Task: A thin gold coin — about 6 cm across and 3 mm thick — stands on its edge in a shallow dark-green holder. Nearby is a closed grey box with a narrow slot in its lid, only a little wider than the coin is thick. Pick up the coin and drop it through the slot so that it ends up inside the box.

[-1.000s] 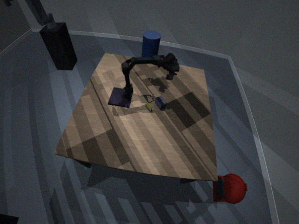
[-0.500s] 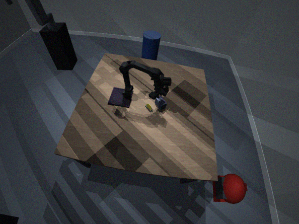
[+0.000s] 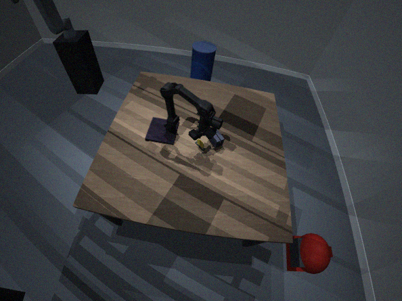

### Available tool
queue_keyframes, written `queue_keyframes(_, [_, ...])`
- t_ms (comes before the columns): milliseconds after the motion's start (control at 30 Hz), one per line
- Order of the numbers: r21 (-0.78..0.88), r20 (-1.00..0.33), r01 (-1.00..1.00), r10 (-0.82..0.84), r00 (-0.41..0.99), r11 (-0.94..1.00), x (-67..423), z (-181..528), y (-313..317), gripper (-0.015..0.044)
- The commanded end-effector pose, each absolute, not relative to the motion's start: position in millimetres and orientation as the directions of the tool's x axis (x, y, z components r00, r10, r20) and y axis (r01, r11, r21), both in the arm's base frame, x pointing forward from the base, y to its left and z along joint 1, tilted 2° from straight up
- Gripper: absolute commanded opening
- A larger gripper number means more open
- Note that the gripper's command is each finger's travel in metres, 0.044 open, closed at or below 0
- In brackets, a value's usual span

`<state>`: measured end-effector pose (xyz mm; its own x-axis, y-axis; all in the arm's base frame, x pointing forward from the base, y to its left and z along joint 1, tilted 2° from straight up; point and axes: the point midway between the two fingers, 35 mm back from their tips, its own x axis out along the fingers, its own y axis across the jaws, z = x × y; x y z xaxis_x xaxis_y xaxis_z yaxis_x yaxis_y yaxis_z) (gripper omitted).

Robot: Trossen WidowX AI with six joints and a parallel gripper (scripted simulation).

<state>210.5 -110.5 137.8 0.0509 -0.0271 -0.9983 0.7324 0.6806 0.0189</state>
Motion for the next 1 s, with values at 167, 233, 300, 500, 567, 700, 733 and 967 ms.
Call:
queue_keyframes(167, [0.019,-0.998,0.731,-0.026,0.050,0.683,211.9,112.7,-112.8,0.0161])
queue_keyframes(233, [0.019,-0.998,0.731,-0.026,0.050,0.683,212.0,112.4,-112.9,0.0161])
queue_keyframes(300, [0.019,-0.998,0.731,-0.026,0.050,0.683,212.4,110.3,-113.1,0.0161])
queue_keyframes(500, [0.019,-0.998,0.731,-0.026,0.050,0.683,213.9,100.6,-114.0,0.0161])
queue_keyframes(567, [0.019,-0.998,0.731,-0.026,0.050,0.683,214.4,97.3,-114.2,0.0161])
queue_keyframes(700, [0.019,-0.998,0.731,-0.026,0.050,0.683,215.1,90.9,-114.6,0.0161])
queue_keyframes(733, [0.019,-0.998,0.731,-0.026,0.050,0.683,215.3,89.3,-114.7,0.0161])
queue_keyframes(967, [0.019,-0.998,0.731,-0.026,0.050,0.682,216.1,77.8,-115.2,0.0161])
